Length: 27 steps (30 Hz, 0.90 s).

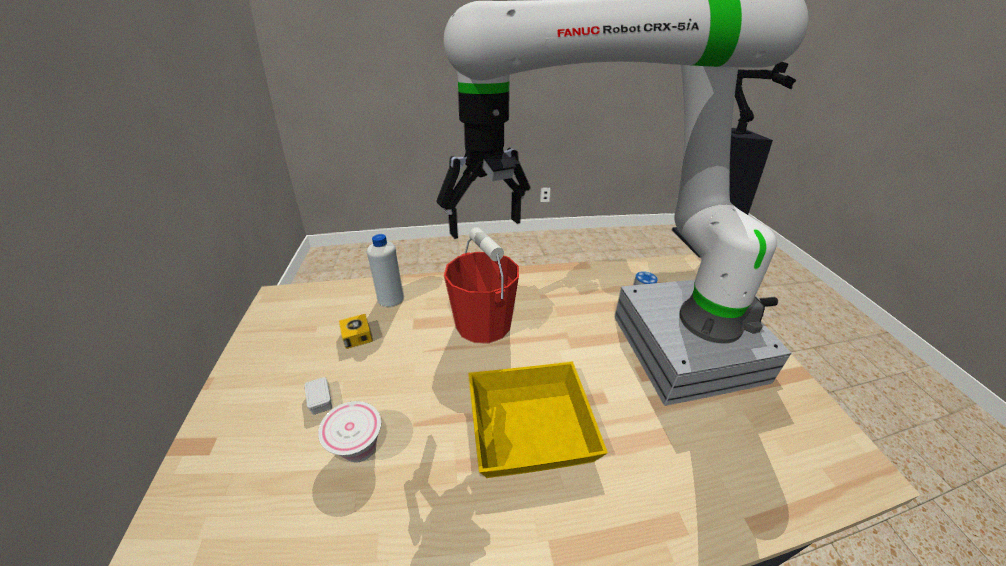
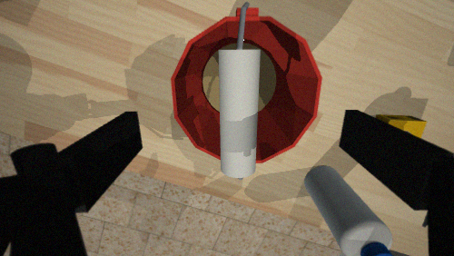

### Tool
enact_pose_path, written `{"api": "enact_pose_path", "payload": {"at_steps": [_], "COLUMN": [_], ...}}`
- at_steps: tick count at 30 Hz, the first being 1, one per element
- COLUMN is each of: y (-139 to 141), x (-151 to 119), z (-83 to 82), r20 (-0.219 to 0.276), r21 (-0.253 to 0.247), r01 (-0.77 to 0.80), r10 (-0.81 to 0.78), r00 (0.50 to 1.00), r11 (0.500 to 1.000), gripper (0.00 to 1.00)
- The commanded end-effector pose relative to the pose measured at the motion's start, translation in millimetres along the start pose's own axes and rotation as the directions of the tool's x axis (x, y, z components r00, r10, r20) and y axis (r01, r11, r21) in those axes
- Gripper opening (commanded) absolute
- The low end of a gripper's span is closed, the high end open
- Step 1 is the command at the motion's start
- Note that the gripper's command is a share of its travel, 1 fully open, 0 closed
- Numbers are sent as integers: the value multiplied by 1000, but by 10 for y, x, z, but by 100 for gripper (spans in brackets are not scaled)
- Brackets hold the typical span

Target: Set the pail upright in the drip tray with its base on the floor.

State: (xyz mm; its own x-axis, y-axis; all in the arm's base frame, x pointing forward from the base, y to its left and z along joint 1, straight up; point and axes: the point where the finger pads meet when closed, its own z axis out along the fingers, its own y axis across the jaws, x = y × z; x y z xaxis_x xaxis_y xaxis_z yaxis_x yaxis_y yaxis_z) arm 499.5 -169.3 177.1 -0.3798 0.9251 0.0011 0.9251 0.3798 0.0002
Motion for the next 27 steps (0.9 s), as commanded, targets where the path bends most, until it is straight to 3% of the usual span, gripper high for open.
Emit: {"api": "enact_pose_path", "payload": {"at_steps": [1,15,27], "y": [4,6,6], "x": [-6,-7,-7], "z": [14,338,449], "r20": [2,2,2], "r21": [-2,-2,-2], "r01": [0,0,0], "r10": [0,0,0], "r00": [1000,1000,1000], "r11": [1000,1000,1000], "gripper": [100,100,100]}}
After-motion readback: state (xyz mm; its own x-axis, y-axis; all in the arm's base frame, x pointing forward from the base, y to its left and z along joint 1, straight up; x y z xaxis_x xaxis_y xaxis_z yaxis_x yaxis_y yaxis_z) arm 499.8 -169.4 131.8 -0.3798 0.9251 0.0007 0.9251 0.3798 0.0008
